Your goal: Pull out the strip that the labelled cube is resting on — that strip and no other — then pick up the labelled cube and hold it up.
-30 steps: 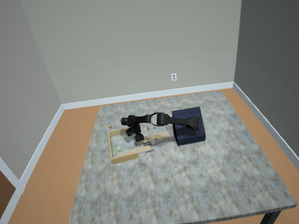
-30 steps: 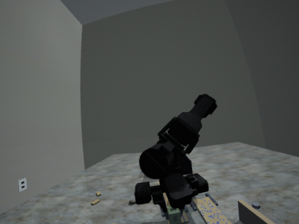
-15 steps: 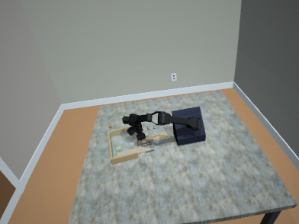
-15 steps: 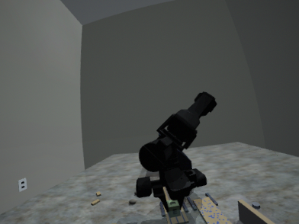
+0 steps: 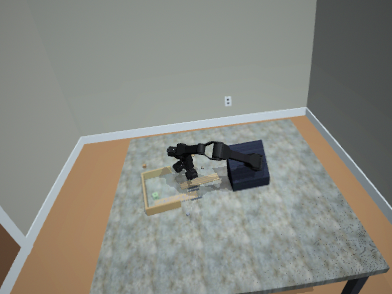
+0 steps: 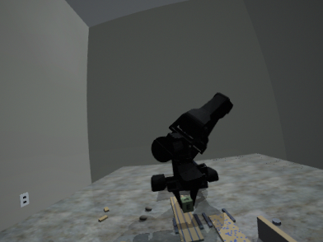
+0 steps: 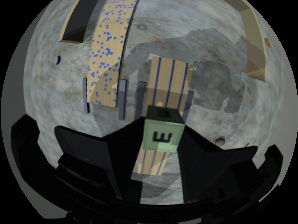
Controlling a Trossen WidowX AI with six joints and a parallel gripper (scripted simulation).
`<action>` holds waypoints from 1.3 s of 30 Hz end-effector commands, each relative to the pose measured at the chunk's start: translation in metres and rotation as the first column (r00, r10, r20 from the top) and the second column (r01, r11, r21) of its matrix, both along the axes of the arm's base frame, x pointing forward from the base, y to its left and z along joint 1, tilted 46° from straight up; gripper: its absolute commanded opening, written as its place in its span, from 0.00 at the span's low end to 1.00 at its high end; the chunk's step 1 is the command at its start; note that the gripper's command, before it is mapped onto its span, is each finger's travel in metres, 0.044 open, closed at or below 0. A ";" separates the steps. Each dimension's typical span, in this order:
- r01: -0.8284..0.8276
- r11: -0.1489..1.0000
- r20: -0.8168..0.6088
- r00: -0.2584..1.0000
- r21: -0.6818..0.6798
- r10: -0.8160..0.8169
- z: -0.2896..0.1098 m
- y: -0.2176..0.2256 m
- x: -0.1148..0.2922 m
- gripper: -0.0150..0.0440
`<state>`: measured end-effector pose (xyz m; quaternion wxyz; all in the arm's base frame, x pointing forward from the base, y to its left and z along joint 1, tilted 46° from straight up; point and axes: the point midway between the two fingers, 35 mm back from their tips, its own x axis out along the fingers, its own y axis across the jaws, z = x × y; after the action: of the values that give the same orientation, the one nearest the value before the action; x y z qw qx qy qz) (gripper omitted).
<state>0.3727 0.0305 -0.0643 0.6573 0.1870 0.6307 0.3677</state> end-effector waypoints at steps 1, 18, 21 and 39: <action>-0.007 1.000 0.003 1.000 -0.005 0.007 0.003 -0.002 -0.008 0.25; -0.007 1.000 -0.001 1.000 -0.005 0.007 0.007 -0.002 -0.067 0.25; -0.007 1.000 -0.001 1.000 -0.005 0.007 0.007 -0.002 -0.073 0.25; -0.007 1.000 -0.001 1.000 -0.007 0.007 0.032 -0.028 -0.070 0.25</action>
<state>0.3025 0.0042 -0.0331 0.6554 0.1874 0.6330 0.3670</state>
